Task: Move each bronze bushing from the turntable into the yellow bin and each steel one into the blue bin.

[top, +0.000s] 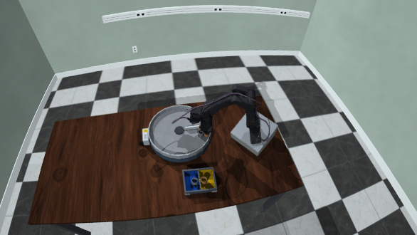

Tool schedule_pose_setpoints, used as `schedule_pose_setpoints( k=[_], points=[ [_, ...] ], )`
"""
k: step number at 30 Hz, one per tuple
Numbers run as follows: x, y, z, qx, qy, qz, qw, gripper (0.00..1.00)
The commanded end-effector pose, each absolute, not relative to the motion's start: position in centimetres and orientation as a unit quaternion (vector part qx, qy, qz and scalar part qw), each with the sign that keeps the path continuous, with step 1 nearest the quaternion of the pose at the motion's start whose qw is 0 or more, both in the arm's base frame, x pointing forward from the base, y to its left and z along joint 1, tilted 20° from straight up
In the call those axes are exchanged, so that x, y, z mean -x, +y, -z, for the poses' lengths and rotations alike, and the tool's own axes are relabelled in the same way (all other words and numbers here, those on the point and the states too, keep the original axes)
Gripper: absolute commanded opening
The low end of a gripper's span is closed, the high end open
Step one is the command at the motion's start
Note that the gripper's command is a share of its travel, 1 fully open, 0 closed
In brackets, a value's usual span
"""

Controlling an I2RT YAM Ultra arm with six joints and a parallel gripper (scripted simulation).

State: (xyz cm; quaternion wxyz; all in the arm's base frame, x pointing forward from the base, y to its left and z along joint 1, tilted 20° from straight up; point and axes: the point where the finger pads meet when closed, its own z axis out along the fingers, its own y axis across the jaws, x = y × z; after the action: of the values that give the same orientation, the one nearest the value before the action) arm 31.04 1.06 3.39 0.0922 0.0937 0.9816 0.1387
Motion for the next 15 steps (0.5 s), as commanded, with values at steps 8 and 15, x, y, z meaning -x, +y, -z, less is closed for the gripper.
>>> schedule_pose_setpoints(
  k=[8, 15],
  points=[
    [-31.61, 1.03, -3.25, -0.096, 0.98, -0.137, 0.107, 0.14],
    [-31.62, 1.03, -3.25, -0.096, 0.98, -0.137, 0.107, 0.14]
  ],
)
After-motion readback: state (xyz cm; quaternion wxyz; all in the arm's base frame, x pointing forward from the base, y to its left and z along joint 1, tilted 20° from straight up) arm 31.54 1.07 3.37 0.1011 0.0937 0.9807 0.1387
